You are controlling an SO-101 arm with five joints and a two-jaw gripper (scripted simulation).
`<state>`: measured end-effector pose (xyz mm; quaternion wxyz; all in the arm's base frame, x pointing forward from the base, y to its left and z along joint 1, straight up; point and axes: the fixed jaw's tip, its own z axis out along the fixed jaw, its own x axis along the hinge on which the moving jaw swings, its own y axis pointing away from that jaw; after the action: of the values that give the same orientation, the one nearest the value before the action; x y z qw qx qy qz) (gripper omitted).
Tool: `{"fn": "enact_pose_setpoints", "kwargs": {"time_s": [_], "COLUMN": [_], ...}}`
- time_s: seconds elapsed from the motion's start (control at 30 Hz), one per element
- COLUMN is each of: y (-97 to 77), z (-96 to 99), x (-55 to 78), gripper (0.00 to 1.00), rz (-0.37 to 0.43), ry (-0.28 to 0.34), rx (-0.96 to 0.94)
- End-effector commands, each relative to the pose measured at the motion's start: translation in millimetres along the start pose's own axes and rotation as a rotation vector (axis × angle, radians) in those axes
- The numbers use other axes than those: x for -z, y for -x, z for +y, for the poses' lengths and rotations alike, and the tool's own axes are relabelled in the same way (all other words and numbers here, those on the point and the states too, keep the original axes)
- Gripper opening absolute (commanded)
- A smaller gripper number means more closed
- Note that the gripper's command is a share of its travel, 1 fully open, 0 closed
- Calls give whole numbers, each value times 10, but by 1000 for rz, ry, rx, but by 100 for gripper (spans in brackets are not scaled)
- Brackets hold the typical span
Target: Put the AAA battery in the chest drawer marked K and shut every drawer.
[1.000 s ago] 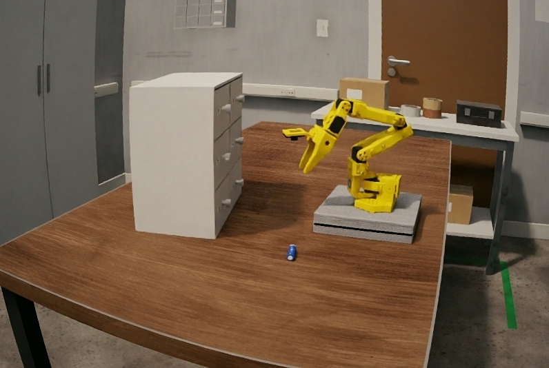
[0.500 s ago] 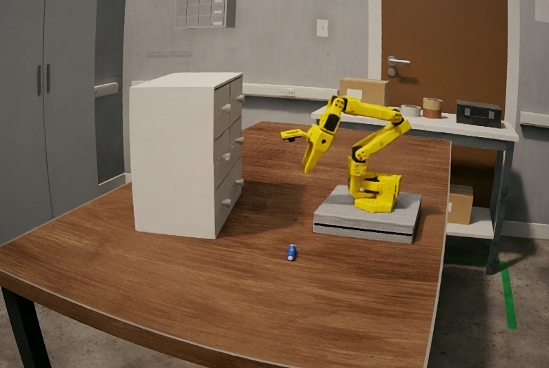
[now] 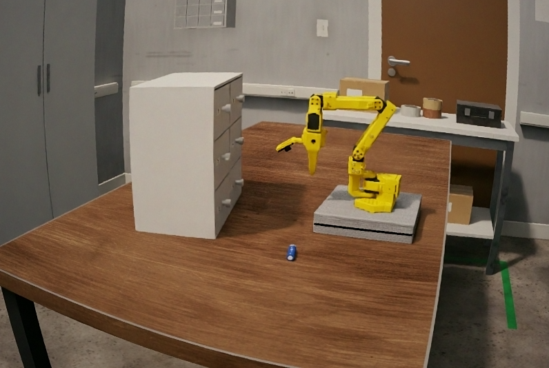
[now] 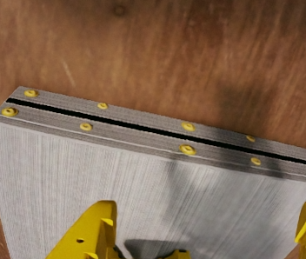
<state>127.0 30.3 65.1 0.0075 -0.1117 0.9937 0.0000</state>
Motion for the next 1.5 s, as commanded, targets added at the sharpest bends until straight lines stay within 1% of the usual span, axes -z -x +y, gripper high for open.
{"fn": "enact_pose_setpoints", "kwargs": {"time_s": [0.0,0.3,1.47], "y": [-2,-2,-2], "z": [-21,-21,-21], "x": [5,5,5], "gripper": [34,40,40], "rz": [19,19,19], "ry": [2,2,2], "rx": [-6,-6,-6]}}
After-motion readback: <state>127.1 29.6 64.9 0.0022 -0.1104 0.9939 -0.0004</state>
